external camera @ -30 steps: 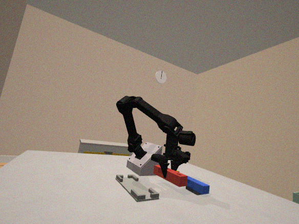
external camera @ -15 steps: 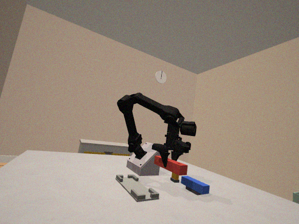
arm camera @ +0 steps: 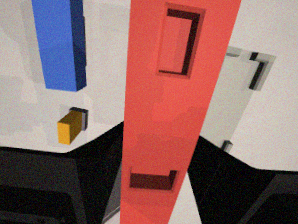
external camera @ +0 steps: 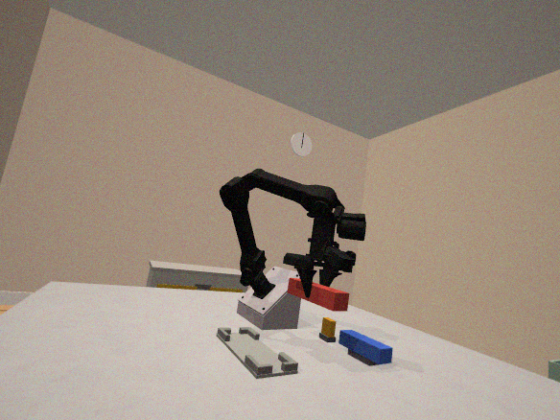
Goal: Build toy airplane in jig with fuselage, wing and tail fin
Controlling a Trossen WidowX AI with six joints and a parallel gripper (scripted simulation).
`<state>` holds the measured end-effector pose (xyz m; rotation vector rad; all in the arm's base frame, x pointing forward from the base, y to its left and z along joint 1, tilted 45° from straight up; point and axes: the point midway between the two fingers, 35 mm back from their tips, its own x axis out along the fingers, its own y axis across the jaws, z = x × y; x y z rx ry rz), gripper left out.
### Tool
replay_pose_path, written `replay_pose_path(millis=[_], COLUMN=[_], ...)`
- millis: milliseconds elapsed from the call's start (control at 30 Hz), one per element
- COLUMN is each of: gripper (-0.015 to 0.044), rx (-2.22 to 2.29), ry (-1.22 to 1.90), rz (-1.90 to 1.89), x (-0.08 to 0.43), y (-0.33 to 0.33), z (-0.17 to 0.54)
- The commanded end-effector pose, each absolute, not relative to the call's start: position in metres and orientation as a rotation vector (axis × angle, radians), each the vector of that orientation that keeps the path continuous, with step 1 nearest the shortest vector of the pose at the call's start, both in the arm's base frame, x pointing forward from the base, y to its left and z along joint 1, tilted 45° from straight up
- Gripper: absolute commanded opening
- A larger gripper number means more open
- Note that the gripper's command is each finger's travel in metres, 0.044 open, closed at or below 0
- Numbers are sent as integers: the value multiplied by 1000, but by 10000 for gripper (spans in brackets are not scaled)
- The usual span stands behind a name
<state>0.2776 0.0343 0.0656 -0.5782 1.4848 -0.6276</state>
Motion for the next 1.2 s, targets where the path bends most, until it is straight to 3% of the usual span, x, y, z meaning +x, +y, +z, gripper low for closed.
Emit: replay_pose_path(millis=[0,1167], gripper=[0,0], rx=[-567,-540], ry=[1481,1464], rz=[-625,-648], x=[279,257], y=[28,-80], z=[71,104])
